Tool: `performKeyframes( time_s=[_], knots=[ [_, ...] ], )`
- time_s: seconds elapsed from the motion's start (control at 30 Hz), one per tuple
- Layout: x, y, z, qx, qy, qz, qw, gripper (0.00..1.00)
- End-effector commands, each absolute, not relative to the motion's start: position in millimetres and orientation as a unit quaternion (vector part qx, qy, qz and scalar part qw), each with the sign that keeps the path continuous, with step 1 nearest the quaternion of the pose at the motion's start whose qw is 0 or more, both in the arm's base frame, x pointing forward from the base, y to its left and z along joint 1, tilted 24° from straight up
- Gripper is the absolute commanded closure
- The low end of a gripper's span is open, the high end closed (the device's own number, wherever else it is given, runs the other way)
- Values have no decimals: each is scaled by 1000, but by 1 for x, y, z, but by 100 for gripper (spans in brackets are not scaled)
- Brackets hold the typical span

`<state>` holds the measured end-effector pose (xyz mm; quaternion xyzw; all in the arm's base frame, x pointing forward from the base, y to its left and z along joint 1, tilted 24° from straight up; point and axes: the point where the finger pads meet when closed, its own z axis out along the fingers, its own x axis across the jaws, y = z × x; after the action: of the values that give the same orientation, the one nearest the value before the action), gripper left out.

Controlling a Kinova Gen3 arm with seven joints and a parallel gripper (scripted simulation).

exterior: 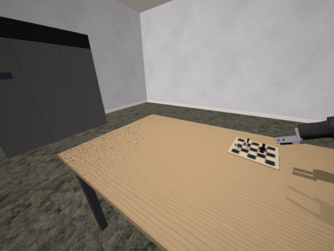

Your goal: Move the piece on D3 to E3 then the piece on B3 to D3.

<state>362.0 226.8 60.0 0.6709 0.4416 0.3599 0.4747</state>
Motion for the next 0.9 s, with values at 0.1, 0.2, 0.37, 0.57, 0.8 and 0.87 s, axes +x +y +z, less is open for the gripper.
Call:
performKeyframes(
  time_s=[0.1,0.2,0.37,0.57,0.8,0.87],
  knots=[
    [362,227,60,671,442,360,474,0],
    [362,227,60,671,442,360,474,0],
    [362,227,60,671,442,360,474,0],
    [362,227,60,671,442,360,474,0],
    [363,226,59,667,451,354,475,0],
    [363,225,59,667,455,350,475,0]
  ],
)
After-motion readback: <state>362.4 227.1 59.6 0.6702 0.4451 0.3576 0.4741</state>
